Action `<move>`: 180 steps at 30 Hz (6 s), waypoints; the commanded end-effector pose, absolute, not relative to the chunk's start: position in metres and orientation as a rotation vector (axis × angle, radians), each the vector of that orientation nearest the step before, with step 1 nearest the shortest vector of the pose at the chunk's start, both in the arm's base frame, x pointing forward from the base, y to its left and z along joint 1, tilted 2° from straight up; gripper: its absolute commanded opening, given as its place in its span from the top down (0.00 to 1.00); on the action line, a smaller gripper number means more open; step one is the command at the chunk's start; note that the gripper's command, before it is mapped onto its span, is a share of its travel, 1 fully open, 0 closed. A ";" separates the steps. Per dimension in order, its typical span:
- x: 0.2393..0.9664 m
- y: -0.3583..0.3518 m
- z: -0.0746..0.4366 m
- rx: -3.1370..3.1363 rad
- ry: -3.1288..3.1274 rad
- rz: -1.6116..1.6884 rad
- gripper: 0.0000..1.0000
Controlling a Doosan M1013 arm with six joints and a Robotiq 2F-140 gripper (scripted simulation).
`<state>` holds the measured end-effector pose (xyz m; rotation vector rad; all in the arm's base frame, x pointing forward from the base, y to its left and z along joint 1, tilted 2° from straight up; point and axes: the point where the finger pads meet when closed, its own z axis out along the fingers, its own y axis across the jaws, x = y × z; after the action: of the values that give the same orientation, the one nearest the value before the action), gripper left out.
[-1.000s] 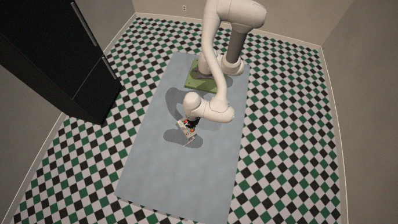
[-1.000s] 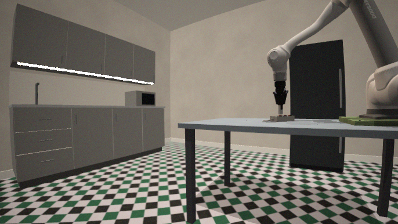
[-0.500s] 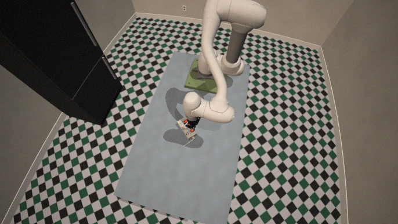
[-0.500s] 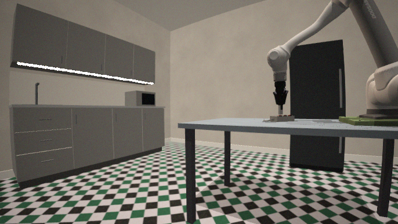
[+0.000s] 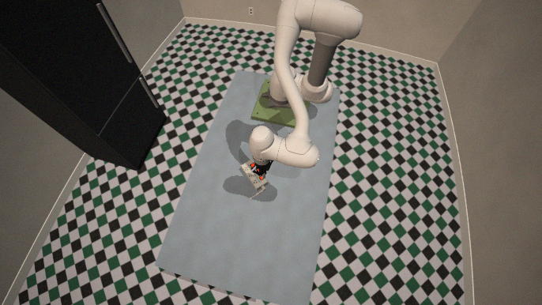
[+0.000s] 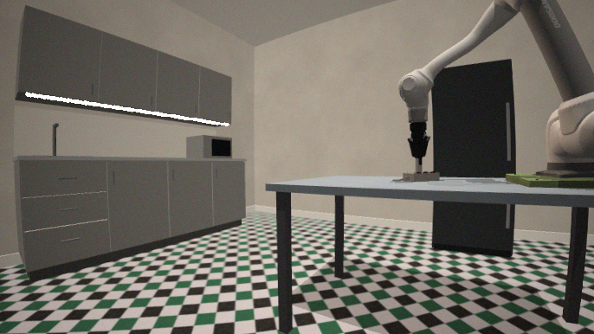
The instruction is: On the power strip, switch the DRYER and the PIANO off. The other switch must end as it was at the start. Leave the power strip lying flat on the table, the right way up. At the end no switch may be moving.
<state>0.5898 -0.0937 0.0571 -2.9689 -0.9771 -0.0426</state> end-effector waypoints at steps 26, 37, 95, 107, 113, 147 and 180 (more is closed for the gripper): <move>0.590 -0.094 0.054 -2.969 -0.977 -0.043 1.00; 0.589 -0.094 0.074 -2.969 -0.977 -0.043 1.00; 0.515 -0.150 0.105 -2.970 -0.973 -0.043 1.00; 0.515 -0.150 0.105 -2.970 -0.973 -0.043 1.00; 0.515 -0.150 0.105 -2.970 -0.973 -0.043 1.00; 0.515 -0.149 0.082 -2.970 -0.973 -0.043 1.00; 0.516 -0.149 0.061 -2.970 -0.973 -0.043 1.00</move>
<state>0.5159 -0.1487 0.0609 -2.9702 -0.9730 -0.0425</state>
